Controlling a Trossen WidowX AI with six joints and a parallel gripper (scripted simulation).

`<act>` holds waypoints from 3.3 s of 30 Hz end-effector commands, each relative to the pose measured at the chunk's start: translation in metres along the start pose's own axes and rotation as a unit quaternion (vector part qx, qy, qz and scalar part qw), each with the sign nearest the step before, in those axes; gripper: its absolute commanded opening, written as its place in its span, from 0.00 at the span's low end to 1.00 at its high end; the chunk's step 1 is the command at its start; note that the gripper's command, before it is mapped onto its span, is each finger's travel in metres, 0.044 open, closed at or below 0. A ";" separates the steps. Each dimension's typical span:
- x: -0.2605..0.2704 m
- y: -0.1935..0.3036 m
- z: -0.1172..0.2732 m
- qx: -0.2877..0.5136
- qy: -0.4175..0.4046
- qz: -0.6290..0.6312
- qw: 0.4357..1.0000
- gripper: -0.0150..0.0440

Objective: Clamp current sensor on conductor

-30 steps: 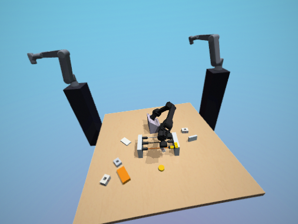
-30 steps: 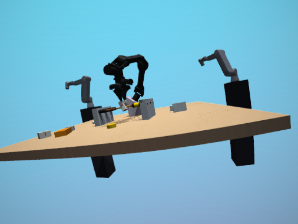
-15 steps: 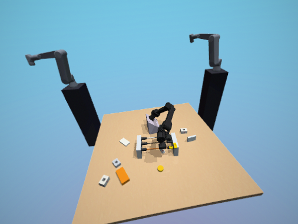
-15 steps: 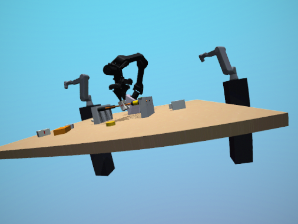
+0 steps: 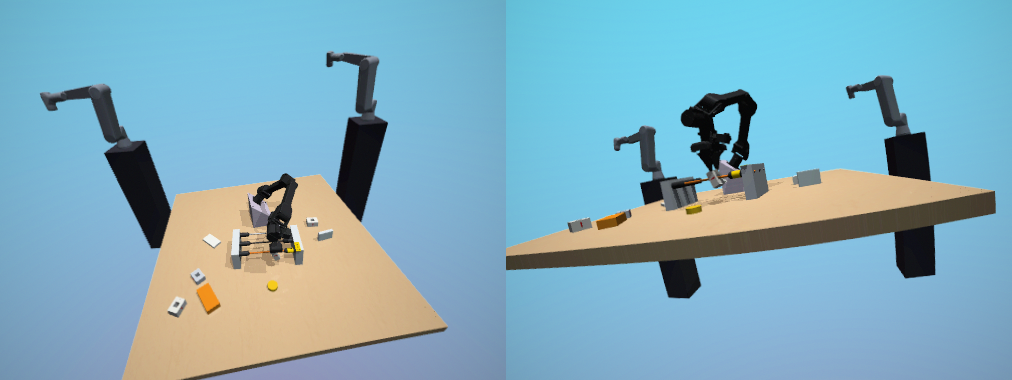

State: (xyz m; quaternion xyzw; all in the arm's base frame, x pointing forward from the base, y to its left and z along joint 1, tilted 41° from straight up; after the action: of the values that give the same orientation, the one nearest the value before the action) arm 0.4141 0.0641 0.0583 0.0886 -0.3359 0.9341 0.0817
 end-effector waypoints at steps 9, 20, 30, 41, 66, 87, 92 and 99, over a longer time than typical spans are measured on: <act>0.000 0.000 0.001 0.002 0.000 0.001 1.000 0.25; 0.000 0.000 0.001 0.002 0.000 0.001 1.000 0.25; 0.000 0.000 0.001 0.002 0.000 0.001 1.000 0.61; 0.000 0.000 0.001 0.002 0.000 0.001 1.000 1.00; 0.000 0.002 -0.047 0.000 -0.007 -0.004 1.000 1.00; -0.001 0.000 -0.059 0.002 -0.005 0.001 1.000 0.79; -0.001 0.000 -0.059 0.002 -0.005 0.001 1.000 0.73; -0.001 0.000 -0.059 0.002 -0.005 0.001 1.000 0.65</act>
State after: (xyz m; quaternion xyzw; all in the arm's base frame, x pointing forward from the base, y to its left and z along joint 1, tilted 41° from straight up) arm 0.4079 0.1018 0.0124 0.0944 -0.3346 0.9343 0.0792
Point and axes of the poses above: the point midway between the two fingers, 35 mm back from their tips, its own z axis back along the fingers, its own x axis across the jaws, y = z × x, the point moved 3 cm from there along z, back along the fingers, and after that the axes turned 14 degrees about -z, right-handed, at the moved point
